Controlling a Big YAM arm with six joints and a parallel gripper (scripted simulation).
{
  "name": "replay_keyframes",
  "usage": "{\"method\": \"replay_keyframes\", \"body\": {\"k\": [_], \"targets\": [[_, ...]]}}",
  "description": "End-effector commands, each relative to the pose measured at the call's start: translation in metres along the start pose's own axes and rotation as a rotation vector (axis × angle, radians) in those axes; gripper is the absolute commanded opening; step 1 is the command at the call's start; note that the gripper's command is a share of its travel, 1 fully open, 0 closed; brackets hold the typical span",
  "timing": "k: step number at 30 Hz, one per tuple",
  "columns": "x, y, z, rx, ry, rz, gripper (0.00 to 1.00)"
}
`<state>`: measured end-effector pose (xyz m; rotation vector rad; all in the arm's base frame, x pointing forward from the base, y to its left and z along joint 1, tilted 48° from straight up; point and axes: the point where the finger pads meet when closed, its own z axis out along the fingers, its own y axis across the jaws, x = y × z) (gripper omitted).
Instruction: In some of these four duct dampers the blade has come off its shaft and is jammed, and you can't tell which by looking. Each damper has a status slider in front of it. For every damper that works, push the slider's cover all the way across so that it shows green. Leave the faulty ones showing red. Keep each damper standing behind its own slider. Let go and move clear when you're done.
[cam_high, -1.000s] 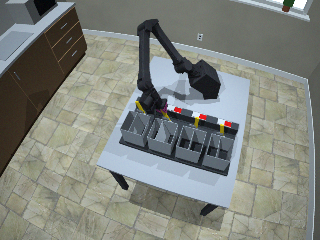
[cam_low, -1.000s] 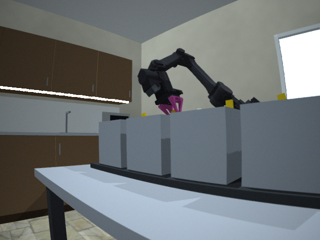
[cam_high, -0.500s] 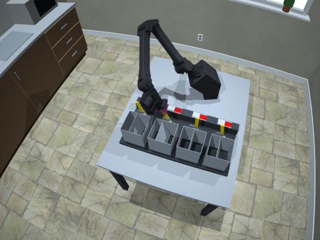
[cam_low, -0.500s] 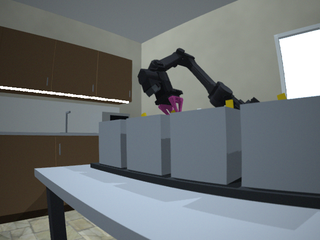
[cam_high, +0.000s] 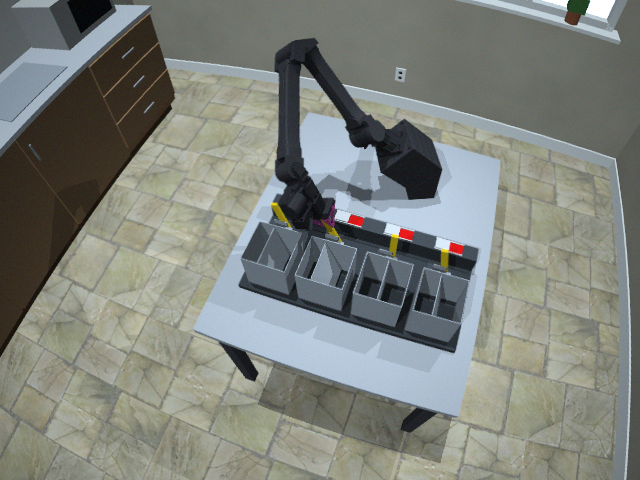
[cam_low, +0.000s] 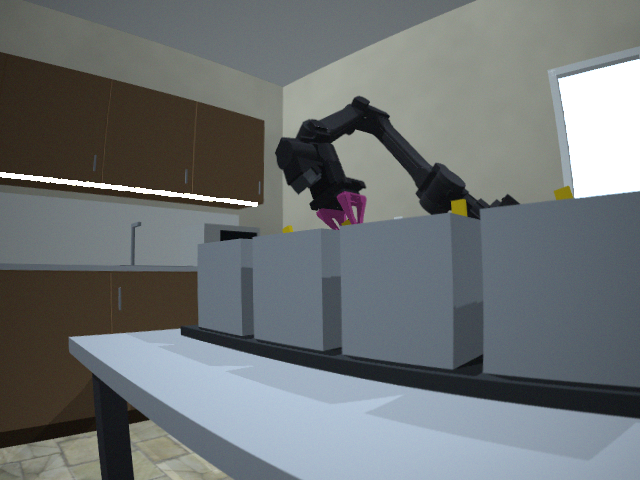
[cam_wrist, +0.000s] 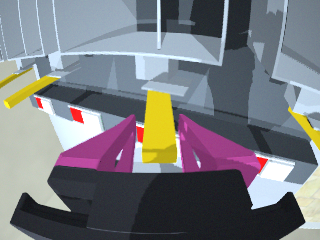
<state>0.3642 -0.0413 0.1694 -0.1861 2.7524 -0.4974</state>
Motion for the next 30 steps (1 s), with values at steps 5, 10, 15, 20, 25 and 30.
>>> {"method": "replay_keyframes", "body": {"k": [5, 10, 15, 20, 25, 30], "targets": [[0.0001, -0.0048, 0.0034, 0.000, 0.006, 0.001, 0.36], [0.0001, -0.0048, 0.0034, 0.000, 0.006, 0.001, 0.36], [0.0002, -0.0047, 0.0034, 0.000, 0.007, 0.001, 0.17], [0.0001, -0.0048, 0.0032, 0.000, 0.006, 0.004, 0.17], [0.0001, -0.0048, 0.0032, 0.000, 0.006, 0.004, 0.17], [0.0001, -0.0048, 0.0032, 0.000, 0.006, 0.004, 0.17]]}}
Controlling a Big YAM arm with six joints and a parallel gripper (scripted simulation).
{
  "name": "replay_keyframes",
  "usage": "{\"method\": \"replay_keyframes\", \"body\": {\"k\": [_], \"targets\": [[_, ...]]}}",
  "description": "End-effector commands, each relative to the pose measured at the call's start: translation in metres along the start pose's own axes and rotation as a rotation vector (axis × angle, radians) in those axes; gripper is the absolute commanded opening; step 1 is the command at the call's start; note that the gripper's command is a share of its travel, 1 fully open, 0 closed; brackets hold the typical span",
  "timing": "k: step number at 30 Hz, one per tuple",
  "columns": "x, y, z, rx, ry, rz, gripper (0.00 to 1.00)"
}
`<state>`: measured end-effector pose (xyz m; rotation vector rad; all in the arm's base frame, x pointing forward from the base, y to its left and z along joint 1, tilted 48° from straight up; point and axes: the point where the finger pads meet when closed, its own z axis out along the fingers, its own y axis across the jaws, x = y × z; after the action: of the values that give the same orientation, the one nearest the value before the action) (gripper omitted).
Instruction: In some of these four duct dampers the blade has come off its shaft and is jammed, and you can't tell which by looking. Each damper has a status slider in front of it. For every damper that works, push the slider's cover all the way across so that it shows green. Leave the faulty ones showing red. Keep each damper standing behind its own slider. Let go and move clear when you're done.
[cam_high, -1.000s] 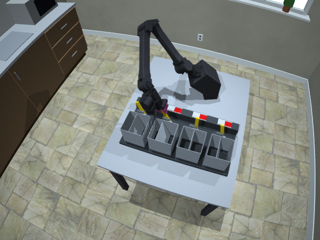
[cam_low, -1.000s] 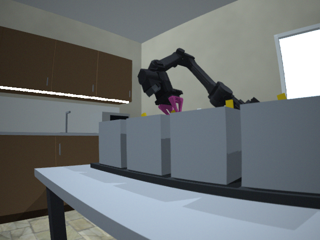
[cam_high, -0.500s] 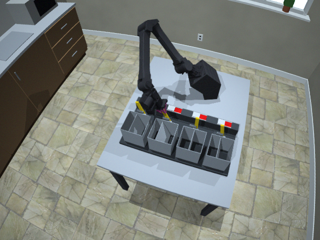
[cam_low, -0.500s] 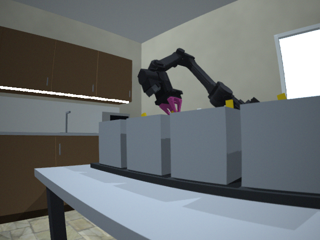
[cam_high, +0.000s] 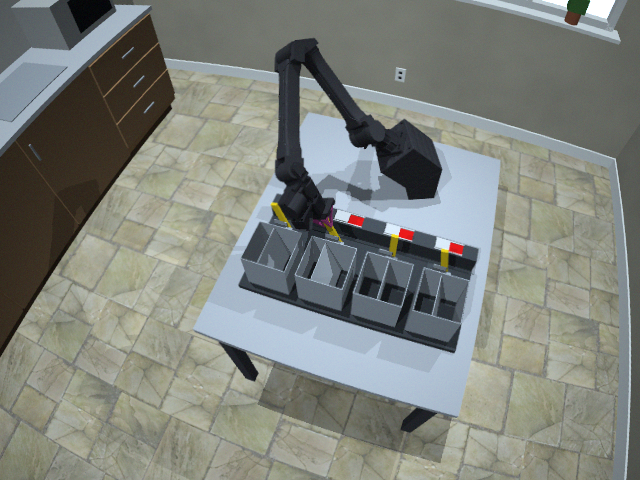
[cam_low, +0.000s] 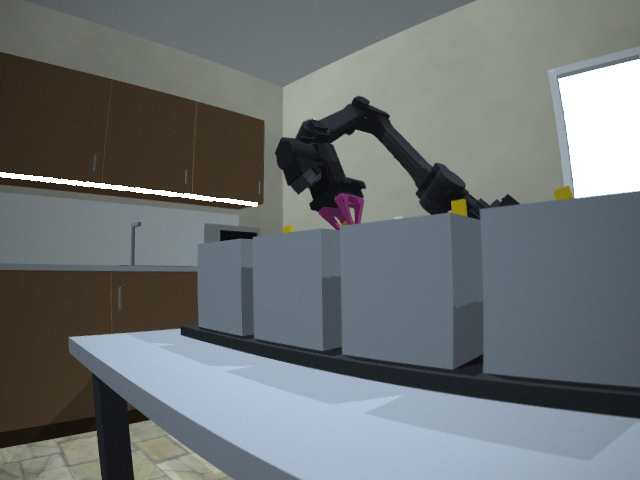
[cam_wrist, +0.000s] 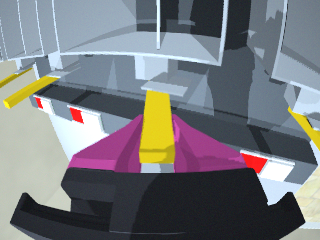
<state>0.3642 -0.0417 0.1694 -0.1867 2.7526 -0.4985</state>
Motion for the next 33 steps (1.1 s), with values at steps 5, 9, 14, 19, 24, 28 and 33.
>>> {"method": "replay_keyframes", "body": {"k": [5, 9, 14, 19, 24, 28, 33], "targets": [[0.000, -0.004, 0.003, -0.001, 0.006, 0.004, 0.17], [0.000, -0.004, 0.003, -0.001, 0.006, 0.004, 0.17], [0.000, -0.004, 0.003, -0.001, 0.006, 0.004, 0.17], [0.000, -0.004, 0.003, 0.000, 0.006, 0.005, 0.17], [0.001, 0.002, 0.004, 0.005, 0.006, 0.003, 0.17], [-0.001, 0.008, 0.004, 0.009, 0.002, -0.005, 0.17], [-0.001, 0.009, 0.004, 0.026, 0.001, -0.005, 0.17]]}}
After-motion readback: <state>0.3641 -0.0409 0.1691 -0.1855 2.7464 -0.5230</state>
